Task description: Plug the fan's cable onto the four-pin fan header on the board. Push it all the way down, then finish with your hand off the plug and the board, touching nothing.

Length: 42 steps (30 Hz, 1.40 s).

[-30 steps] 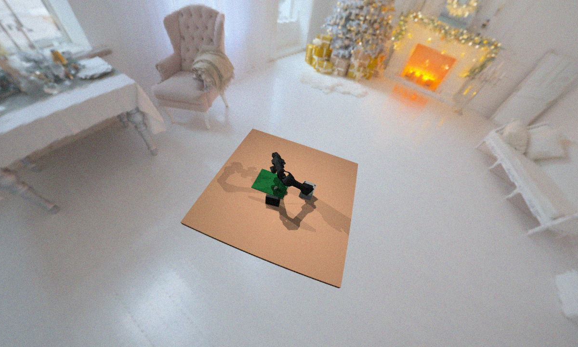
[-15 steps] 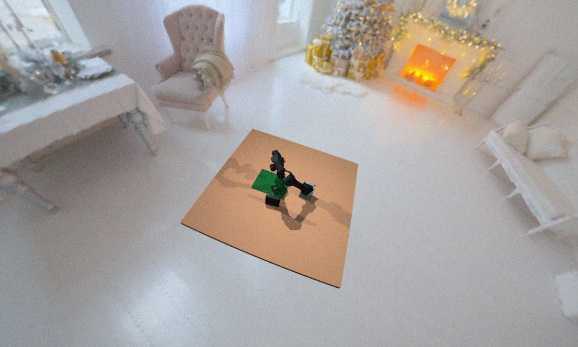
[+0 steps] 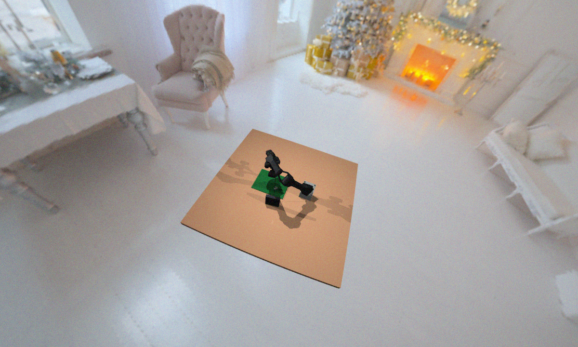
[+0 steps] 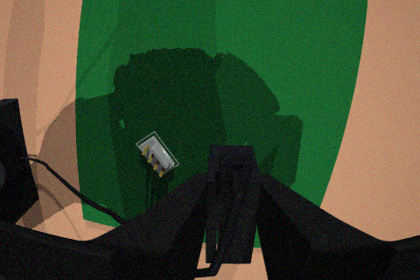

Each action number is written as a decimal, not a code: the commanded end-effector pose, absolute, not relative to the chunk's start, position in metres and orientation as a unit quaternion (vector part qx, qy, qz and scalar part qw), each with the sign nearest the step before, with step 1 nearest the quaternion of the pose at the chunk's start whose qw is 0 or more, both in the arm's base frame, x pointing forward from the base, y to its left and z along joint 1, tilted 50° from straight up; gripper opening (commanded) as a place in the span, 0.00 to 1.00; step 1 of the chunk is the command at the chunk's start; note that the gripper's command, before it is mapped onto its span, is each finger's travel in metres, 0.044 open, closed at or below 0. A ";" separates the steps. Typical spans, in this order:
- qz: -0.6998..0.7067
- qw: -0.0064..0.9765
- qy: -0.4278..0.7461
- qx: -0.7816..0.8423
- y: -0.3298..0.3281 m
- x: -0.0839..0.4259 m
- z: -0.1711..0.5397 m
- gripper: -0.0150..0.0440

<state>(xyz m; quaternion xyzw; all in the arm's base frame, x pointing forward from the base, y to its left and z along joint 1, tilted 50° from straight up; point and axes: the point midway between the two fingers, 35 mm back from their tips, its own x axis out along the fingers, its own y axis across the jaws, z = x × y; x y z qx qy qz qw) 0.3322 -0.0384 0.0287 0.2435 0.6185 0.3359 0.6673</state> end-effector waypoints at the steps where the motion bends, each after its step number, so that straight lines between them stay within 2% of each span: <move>1: 0.284 0.645 0.644 0.298 -0.033 0.346 0.036 0.25; 20: 0.071 0.521 0.699 0.485 -0.005 0.390 0.068 0.25; 38: -0.130 0.353 0.691 0.617 0.030 0.422 0.102 0.25; 42: -0.137 0.346 0.690 0.621 0.031 0.423 0.103 0.25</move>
